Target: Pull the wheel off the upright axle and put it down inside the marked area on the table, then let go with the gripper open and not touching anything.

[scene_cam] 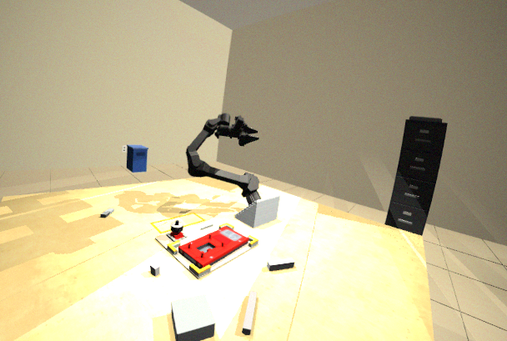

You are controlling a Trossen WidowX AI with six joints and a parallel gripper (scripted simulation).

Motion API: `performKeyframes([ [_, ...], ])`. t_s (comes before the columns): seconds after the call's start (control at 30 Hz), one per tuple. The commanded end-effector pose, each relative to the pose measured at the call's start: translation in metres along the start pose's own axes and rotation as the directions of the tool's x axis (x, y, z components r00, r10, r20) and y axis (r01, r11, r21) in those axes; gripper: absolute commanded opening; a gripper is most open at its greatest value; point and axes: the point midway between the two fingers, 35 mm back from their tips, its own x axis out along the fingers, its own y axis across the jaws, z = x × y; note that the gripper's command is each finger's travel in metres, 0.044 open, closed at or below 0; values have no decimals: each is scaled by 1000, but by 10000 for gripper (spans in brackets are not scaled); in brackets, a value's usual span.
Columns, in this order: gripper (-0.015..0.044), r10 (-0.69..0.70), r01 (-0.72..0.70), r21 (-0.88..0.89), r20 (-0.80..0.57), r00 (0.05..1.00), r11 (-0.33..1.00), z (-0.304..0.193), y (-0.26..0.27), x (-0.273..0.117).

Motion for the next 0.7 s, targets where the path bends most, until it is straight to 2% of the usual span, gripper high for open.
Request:
performKeyframes([
  [0.0, 374, -6, 6, 0, 4, 1000, 1000, 1, 0, 1],
  [0.1, 300, -93, 93, 11, 61, 994, 996, 12, -5, 11],
  [0.37, 300, -395, 382, 97, 207, 895, 919, 58, -33, 40],
  [0.67, 300, -695, 648, 251, 248, 675, 719, 114, -89, 50],
])
